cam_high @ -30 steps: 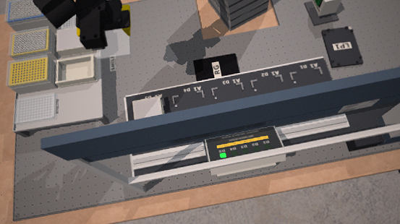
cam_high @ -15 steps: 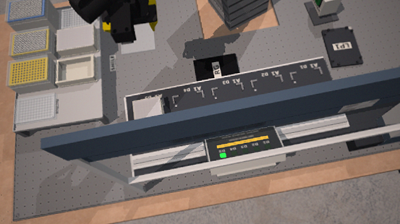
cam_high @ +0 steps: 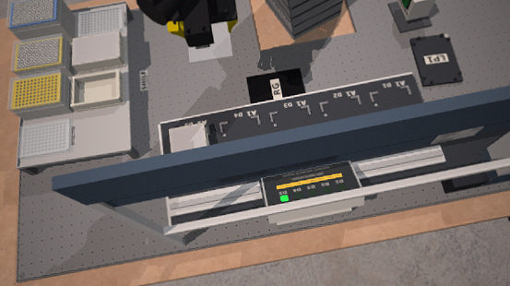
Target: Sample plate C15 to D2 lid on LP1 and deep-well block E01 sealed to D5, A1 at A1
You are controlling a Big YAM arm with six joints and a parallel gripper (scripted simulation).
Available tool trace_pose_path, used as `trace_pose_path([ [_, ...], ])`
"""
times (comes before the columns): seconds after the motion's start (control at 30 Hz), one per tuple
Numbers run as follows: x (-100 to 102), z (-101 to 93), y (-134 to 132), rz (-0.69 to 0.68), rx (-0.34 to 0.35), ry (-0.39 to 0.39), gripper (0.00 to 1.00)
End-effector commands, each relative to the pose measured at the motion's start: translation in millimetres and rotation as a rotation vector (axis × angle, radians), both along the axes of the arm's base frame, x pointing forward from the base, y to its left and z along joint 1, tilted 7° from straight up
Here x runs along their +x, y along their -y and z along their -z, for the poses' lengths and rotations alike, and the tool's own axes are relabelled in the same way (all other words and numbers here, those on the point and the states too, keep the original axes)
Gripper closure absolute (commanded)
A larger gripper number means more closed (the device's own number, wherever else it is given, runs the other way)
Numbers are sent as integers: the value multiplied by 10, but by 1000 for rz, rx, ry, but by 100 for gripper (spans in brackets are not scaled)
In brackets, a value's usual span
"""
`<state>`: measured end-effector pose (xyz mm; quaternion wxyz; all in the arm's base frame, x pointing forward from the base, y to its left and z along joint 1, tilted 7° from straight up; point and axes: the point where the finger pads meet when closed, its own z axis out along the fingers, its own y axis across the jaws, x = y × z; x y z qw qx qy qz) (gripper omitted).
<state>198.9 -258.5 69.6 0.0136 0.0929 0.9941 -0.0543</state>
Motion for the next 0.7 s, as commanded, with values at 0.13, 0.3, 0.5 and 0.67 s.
trace_pose_path([
  [0.13, 110, -81, -284, 19, -26, 28, 100],
  [0.3, 137, -46, -536, 19, -22, 25, 100],
  [0.5, 275, -123, -649, 19, -43, 54, 100],
  [0.67, 195, 15, -985, 19, -18, 24, 100],
])
